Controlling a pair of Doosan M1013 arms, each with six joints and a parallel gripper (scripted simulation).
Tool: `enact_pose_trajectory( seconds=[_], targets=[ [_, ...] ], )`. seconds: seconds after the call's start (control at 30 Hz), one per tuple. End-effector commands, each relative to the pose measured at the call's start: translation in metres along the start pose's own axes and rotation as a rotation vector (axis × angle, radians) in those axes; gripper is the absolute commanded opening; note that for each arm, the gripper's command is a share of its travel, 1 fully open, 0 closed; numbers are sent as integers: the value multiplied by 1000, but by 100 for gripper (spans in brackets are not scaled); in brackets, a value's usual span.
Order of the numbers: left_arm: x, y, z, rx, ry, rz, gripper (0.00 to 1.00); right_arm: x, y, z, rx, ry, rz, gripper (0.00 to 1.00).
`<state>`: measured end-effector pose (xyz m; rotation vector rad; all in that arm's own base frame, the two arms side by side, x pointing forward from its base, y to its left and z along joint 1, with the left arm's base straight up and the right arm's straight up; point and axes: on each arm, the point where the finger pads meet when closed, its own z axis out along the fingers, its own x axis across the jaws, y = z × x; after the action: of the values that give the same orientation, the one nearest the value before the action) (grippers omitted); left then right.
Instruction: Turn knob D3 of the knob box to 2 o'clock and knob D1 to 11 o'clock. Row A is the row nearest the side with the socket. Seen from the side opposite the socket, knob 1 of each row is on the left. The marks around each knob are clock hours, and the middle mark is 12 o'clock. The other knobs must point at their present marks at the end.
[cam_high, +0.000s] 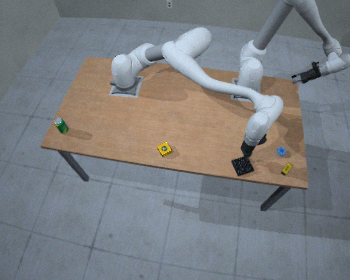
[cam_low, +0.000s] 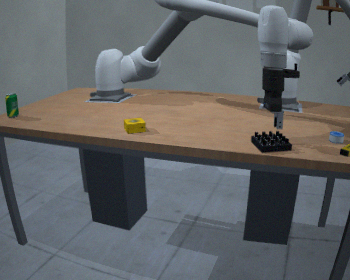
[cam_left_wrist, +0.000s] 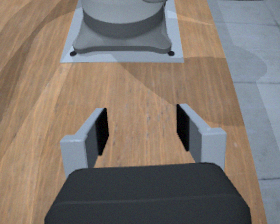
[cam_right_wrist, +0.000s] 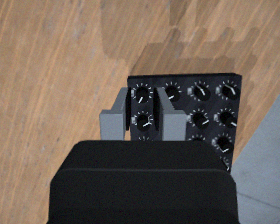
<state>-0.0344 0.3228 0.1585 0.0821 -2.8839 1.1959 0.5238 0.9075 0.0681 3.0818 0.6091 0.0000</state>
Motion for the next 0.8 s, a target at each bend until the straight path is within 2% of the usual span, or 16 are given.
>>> enact_pose_trajectory(
  seconds=[0.0, 0.77],
  targets=[
    [0, 0, 0, -1, 0, 0, 100, 0, 0, 1, 1, 1, 0, 46],
    [0, 0, 0, -1, 0, 0, 100, 0, 0, 5, 1, 1, 0, 46]
  ],
)
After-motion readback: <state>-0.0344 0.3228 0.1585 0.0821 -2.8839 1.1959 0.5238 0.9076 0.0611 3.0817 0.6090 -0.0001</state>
